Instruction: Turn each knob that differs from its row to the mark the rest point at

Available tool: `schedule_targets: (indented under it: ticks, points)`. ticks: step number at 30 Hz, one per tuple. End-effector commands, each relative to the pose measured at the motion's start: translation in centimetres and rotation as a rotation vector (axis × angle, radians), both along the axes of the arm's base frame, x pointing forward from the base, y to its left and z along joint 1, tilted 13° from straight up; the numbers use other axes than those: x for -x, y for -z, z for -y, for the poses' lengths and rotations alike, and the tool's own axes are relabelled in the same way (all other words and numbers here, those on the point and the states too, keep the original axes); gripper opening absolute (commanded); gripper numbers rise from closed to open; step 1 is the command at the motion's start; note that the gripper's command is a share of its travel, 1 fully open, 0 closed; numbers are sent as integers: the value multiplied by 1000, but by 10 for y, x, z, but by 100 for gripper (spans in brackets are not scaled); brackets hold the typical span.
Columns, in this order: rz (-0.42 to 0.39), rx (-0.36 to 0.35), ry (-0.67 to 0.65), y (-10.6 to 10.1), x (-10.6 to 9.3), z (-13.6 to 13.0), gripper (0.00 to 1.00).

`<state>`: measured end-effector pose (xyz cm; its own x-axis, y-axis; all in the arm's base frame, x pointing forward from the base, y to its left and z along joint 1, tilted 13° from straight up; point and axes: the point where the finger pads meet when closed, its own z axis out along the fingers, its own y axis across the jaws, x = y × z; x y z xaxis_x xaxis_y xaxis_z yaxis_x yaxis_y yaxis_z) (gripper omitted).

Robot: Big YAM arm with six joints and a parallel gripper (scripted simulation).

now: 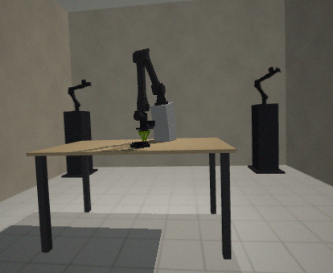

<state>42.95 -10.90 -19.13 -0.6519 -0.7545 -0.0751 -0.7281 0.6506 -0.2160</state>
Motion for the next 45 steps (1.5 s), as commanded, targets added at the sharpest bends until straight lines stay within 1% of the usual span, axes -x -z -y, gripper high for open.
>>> schedule_targets:
  ticks: [1,22,28,33,37,45]
  points:
    - [9,0,4,4,-4,6,19]
    - [9,0,4,4,-4,6,19]
    - [4,-1,1,5,1,7,19]
    - [-7,-4,0,7,9,7,19]
    - [3,-2,3,6,4,8,19]
    - [-2,-3,0,6,5,6,19]
